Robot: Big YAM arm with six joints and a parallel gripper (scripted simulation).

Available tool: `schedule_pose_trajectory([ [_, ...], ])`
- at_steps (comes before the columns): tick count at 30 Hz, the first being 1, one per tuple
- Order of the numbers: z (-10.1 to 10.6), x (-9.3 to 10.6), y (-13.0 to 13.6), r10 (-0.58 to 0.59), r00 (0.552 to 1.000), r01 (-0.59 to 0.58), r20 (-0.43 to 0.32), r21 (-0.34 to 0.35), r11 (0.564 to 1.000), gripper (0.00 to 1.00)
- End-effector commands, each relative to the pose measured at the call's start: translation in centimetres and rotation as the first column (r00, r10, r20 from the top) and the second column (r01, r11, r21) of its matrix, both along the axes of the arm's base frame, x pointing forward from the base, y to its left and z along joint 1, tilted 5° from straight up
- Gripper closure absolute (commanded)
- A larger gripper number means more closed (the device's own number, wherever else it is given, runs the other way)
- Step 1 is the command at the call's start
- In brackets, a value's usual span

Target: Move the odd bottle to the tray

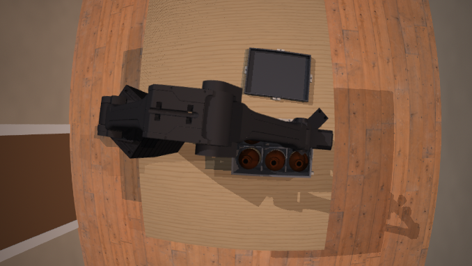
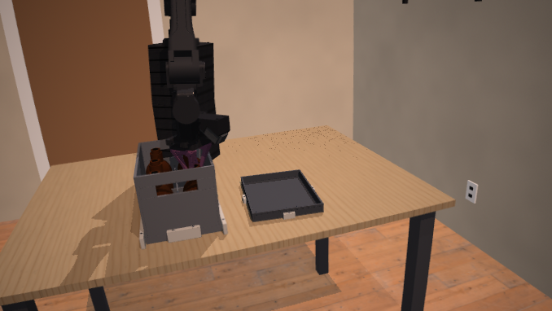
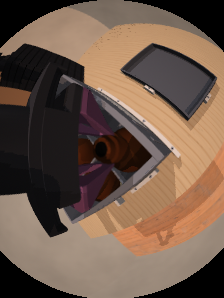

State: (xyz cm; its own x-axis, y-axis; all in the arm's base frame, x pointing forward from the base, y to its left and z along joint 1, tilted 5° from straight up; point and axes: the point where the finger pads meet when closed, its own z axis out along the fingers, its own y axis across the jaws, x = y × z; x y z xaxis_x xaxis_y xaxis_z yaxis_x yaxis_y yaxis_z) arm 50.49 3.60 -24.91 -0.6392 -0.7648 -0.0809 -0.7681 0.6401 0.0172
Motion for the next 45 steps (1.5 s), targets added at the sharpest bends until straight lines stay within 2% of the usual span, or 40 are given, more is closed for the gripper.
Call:
schedule_pose_trajectory([
  [1,0.7,2.2,1.1,0.004,0.999,-0.004,0.048,0.005,1.0,0.39],
  [35,0.7,2.2,1.1,0.005,0.999,-0.005,0.047,0.007,1.0,0.39],
  [40,1.2,2.3,1.1,0.005,0.999,-0.006,0.05,0.007,1.0,0.39],
  [42,2.0,2.4,1.1,0.006,0.998,-0.006,0.056,0.007,1.0,0.39],
  [45,2.0,1.0,1.0,0.008,1.0,-0.008,0.024,0.005,1.0,0.39],
])
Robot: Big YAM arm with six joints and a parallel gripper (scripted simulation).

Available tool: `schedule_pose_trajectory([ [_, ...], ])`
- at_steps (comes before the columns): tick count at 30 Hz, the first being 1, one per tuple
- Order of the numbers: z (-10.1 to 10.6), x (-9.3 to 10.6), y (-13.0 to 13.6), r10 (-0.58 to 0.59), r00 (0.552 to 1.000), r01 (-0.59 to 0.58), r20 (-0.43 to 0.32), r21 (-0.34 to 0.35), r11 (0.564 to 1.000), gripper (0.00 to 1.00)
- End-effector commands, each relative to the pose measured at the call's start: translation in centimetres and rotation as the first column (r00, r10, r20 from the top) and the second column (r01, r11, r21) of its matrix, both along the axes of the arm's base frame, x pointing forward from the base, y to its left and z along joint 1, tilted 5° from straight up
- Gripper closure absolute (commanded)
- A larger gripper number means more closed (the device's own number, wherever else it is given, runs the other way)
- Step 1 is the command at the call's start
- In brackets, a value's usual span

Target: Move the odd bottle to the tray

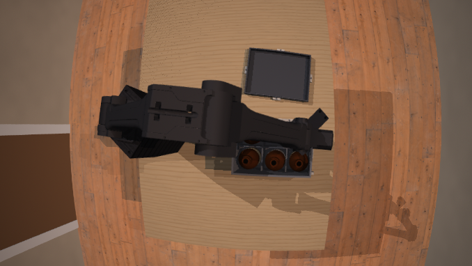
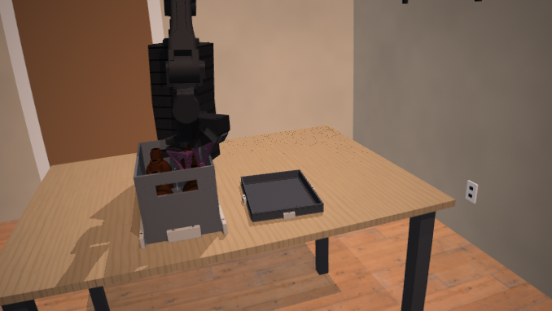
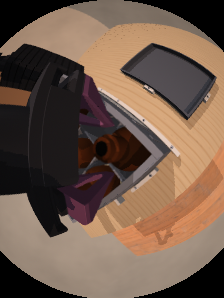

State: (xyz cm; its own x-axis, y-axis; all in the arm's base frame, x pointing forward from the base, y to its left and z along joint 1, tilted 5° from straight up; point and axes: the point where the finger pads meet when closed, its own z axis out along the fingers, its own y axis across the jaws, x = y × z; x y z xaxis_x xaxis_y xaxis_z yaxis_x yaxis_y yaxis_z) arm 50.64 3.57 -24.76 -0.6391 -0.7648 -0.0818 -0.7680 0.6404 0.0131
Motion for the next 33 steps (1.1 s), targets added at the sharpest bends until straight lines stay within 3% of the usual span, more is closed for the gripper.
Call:
schedule_pose_trajectory([
  [1,1.9,0.6,1.0,0.009,1.0,-0.009,0.016,0.007,1.0,0.39],
  [12,4.2,0.5,0.6,0.017,1.0,-0.017,0.017,0.005,1.0,0.39],
  [25,8.2,0.3,-0.7,0.002,1.0,-0.002,0.018,0.004,1.0,0.39],
  [33,9.2,0.2,-0.8,0.002,1.0,-0.002,0.018,0.004,1.0,0.39],
])
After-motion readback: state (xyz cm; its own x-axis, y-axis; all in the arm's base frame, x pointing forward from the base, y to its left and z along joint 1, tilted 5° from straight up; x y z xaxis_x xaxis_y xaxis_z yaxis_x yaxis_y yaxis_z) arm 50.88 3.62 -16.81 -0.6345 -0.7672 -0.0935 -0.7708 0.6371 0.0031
